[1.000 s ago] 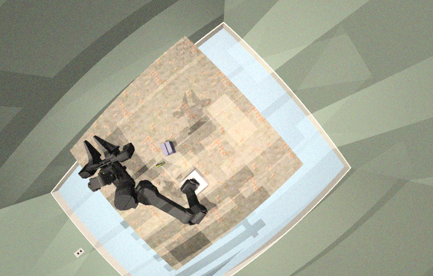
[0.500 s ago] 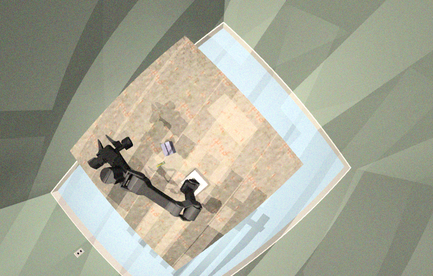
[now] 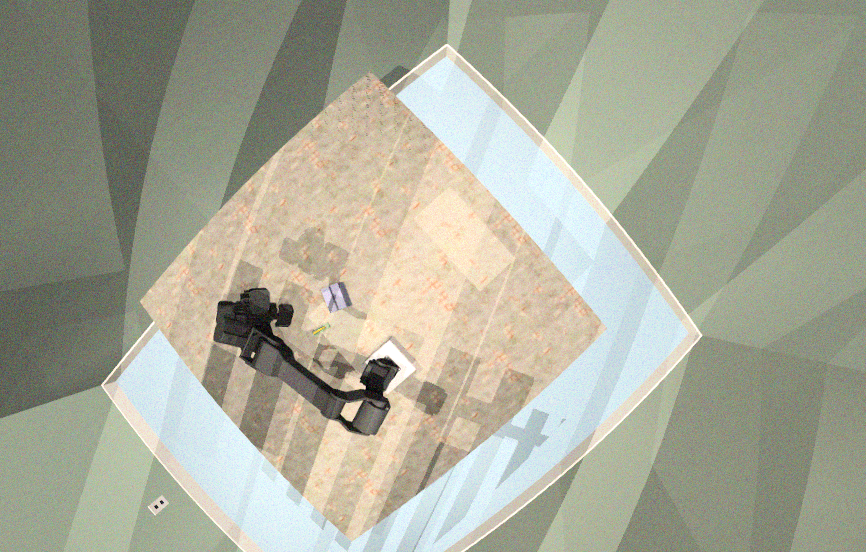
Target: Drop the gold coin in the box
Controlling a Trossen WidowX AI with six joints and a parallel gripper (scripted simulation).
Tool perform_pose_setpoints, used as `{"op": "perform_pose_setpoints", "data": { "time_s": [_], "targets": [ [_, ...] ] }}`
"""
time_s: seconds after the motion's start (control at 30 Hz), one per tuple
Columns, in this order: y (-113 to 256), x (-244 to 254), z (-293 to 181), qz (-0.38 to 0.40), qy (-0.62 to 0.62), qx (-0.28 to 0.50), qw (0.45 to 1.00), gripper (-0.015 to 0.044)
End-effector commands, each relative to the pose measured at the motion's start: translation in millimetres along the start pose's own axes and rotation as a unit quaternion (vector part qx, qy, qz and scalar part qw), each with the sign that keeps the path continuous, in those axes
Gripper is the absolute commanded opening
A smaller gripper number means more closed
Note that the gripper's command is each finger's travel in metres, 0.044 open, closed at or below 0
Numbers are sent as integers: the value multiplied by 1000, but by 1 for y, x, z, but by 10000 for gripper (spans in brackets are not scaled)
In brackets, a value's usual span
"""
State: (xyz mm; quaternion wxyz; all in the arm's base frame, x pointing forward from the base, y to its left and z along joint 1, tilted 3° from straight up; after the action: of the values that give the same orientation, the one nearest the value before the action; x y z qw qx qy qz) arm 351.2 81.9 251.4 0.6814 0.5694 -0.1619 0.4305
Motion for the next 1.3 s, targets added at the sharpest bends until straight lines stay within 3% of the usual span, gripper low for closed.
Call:
{"op": "perform_pose_setpoints", "data": {
  "time_s": [0.0, 0.37, 0.77, 0.9, 1.27],
  "targets": [
    [-18, -58, -33, -139, -128, 45, 981, 161],
    [-11, -153, -77, -394, -334, -8, 856, 161],
    [-11, -152, -82, -398, -337, -10, 853, 161],
    [-33, -174, -91, -398, -337, -10, 853, 161],
    [-45, -186, -97, -398, -337, -10, 853, 161]
  ]
}}
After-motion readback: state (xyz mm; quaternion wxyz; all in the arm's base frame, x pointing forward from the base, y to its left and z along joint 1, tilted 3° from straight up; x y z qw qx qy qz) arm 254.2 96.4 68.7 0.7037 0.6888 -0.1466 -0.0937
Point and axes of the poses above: the point midway between the two fingers, 35 mm back from their tips, its own y axis back along the fingers, its own x axis across the jaws, z = x × y, the point moved 4 cm from there along y, back along the fingers, and after that the axes turned 5 degrees about -y, right-handed, at the moved point
